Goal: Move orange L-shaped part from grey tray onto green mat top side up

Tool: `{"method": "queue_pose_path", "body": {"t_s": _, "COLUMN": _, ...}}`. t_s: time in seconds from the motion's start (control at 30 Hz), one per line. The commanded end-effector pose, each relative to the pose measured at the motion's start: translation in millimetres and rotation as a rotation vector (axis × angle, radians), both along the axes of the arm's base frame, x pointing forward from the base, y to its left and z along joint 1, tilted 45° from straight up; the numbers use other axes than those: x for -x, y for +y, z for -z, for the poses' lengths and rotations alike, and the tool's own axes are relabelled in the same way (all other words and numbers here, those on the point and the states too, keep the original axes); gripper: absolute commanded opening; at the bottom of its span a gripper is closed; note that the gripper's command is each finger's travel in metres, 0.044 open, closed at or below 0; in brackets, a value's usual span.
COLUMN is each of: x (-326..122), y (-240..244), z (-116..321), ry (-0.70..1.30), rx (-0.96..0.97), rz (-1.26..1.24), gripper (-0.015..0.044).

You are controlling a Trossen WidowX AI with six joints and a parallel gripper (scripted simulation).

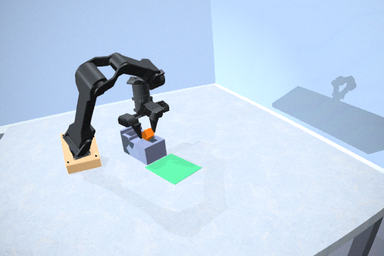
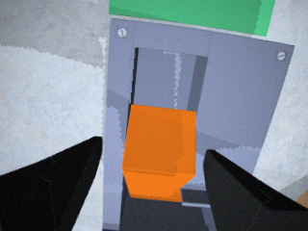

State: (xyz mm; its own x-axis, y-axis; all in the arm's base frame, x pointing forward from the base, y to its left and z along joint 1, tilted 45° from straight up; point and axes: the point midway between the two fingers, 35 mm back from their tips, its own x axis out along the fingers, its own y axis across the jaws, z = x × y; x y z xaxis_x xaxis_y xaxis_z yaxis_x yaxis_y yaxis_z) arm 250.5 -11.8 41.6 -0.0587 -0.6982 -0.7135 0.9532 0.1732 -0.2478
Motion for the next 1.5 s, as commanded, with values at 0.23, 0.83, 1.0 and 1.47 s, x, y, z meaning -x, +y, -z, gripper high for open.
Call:
{"method": "queue_pose_path", "body": {"t_s": 0.23, "x": -0.1, "y": 0.2, "z": -0.2, "ry": 0.0, "rx": 0.0, "rz": 0.0, "gripper": 0.0122}}
{"method": "queue_pose_path", "body": {"t_s": 0.83, "x": -0.1, "y": 2.7, "z": -2.7, "ry": 0.001, "rx": 0.001, "rz": 0.0, "gripper": 0.0}}
{"method": "queue_pose_path", "body": {"t_s": 1.0, "x": 0.0, "y": 7.9, "z": -8.2, "ry": 0.003, "rx": 0.002, "rz": -0.001, "gripper": 0.0}}
{"method": "queue_pose_path", "body": {"t_s": 1.47, "x": -0.6, "y": 22.6, "z": -23.3, "ry": 0.006, "rx": 0.003, "rz": -0.002, "gripper": 0.0}}
